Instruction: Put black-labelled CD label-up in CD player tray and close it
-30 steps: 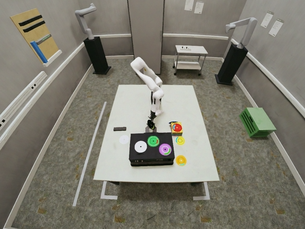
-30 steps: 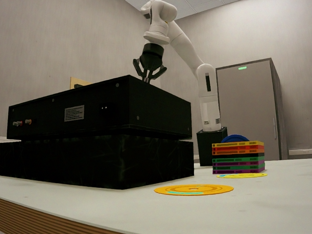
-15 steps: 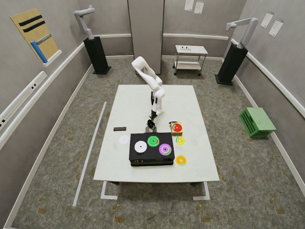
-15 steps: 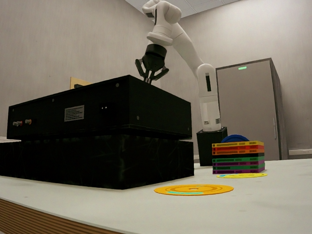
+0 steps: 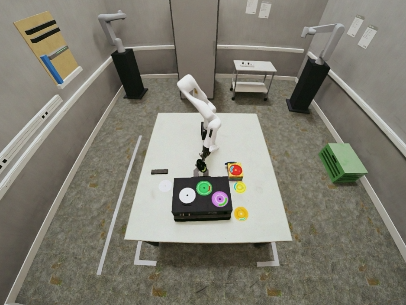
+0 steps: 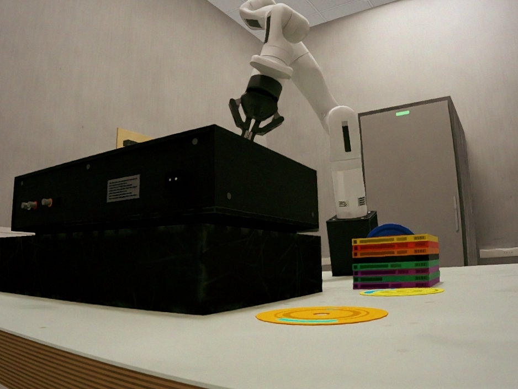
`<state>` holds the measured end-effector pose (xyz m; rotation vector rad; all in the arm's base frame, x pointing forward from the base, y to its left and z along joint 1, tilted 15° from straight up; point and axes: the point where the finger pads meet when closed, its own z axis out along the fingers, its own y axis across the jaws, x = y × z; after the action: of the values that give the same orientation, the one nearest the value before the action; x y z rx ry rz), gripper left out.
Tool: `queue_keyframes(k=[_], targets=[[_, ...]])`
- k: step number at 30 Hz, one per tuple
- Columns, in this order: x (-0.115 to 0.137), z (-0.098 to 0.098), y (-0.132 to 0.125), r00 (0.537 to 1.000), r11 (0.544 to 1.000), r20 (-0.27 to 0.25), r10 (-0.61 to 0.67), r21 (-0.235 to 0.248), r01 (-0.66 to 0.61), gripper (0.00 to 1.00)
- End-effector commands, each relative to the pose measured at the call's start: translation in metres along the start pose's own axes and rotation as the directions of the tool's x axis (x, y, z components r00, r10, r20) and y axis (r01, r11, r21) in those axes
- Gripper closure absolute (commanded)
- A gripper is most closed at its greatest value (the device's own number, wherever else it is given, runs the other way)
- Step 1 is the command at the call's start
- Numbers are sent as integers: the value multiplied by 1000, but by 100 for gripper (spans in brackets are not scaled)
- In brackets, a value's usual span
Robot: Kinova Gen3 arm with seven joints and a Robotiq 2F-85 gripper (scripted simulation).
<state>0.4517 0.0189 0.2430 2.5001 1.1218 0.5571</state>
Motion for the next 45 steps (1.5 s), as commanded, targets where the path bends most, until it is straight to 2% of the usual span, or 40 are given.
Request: queue_keyframes(k=[1,45], targets=[[2,-2,-4,1000,1000,-2,-10,-14,10,89],[1,1,-28,1000,982,-1,-10,-189,10,89]])
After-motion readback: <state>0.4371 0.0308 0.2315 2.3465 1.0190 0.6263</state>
